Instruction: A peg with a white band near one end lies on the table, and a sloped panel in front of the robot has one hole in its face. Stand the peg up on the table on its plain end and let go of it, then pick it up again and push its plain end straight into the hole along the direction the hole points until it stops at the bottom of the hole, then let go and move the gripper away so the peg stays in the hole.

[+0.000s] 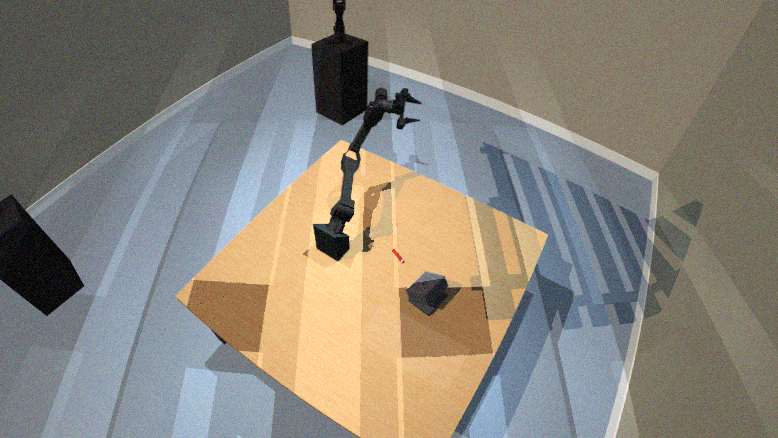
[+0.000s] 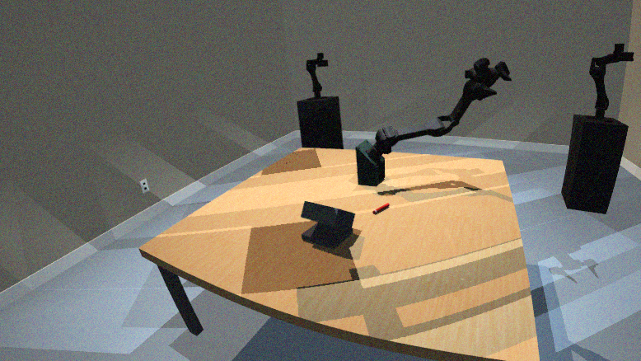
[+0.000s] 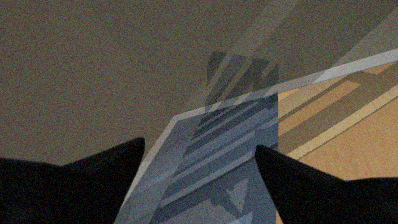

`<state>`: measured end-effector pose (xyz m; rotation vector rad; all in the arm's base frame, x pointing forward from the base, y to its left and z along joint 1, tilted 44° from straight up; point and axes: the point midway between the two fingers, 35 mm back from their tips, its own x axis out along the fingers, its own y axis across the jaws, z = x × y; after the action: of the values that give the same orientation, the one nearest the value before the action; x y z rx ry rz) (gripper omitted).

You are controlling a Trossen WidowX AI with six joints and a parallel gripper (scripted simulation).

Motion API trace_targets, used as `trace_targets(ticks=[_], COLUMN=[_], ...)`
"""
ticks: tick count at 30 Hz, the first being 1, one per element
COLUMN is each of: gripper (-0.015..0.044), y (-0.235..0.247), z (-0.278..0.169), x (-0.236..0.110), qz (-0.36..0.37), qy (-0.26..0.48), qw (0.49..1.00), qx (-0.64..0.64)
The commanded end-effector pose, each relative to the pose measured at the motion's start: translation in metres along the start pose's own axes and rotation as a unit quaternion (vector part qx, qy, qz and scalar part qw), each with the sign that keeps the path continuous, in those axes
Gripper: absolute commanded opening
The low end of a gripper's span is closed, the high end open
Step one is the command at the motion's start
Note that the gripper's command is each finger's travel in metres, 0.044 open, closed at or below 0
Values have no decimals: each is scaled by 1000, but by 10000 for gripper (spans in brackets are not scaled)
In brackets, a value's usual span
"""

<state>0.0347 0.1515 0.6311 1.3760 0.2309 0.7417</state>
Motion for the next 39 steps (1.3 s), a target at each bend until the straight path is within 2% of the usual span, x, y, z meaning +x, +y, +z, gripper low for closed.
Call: trace_targets(ticks=[1, 2, 10, 23, 32, 39], gripper=[426, 440, 440, 440, 440, 440], y=[-1, -2, -37, -107, -197, -271], z=[1, 5, 62, 150, 196, 212], x=[0, 1, 11, 38, 65, 80], qz=[0, -2, -27, -75, -151, -215], qy=[0, -1, -6, -24, -6, 15], qw=[1000, 1000, 998, 995, 985, 971], qx=[1, 5, 61, 55, 82, 99])
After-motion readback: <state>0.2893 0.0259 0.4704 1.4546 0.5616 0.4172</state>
